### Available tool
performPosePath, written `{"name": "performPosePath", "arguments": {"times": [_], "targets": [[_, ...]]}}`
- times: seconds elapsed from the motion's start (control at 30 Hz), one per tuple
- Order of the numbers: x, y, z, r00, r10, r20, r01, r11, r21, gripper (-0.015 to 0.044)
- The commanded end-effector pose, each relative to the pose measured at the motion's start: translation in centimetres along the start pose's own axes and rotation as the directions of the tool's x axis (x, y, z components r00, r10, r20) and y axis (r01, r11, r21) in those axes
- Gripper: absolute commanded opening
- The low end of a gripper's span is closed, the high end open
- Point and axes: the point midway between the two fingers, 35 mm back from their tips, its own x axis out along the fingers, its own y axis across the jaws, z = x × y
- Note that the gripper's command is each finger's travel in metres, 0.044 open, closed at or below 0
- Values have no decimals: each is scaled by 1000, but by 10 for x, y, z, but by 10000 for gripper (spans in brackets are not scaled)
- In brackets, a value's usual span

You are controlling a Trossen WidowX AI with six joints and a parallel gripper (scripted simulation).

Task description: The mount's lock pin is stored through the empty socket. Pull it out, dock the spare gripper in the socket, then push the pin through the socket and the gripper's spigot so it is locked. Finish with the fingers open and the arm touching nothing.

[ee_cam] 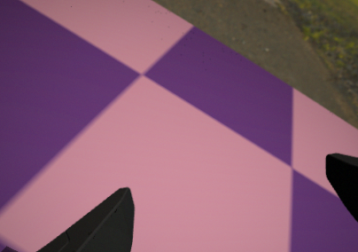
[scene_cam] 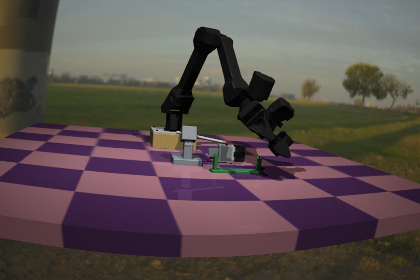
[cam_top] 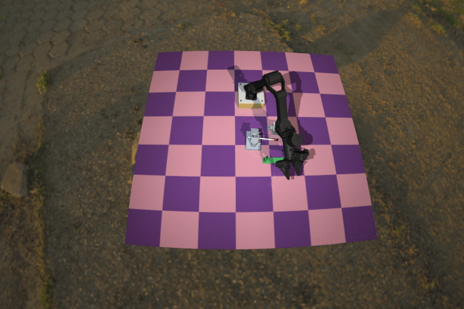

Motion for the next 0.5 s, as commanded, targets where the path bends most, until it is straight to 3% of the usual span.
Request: {"name": "performPosePath", "arguments": {"times": [0.0, 0.1, 0.27, 0.47], "targets": [[0, 0, 0, 1000, 5, -6, -5, 1000, -6, 374], [-5, -1, -4, 993, 70, -96, -78, 993, -91, 300], [-30, -7, -13, 935, 205, -289, -275, 933, -230, 300], [-88, -17, -23, 791, 350, -501, -540, 786, -302, 300]]}}
